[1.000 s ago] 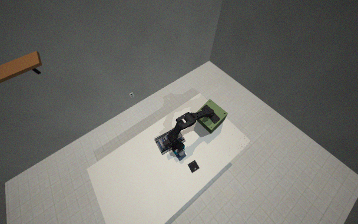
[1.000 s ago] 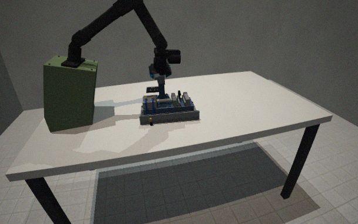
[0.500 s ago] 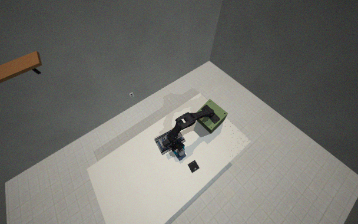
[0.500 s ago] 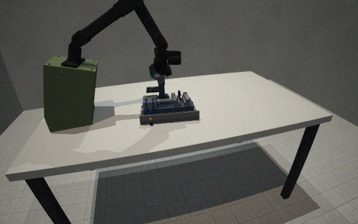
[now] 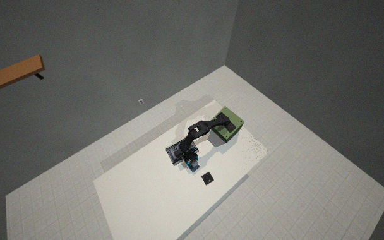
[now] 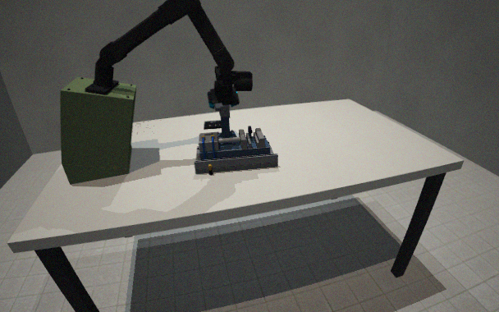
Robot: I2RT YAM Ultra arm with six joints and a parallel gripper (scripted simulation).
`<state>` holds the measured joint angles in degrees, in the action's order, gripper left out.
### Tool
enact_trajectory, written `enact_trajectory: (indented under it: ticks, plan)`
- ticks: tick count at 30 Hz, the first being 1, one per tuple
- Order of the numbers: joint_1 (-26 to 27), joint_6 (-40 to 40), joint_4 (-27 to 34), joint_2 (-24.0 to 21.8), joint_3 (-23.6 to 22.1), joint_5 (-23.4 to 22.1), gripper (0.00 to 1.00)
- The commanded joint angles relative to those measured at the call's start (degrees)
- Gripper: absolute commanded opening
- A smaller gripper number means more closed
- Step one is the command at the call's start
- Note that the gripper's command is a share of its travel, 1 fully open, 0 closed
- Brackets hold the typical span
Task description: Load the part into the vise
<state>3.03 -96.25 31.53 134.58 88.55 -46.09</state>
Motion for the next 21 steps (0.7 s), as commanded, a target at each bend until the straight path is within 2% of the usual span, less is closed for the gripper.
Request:
enact_trajectory:
  ticks: [1, 21]
  plan:
    - [0.76, -0.39, 1.42, 0.18, 1.87, -1.82, 0.81]
    - [0.53, -0.39, 1.53, -0.58, 1.96, -1.91, 0.81]
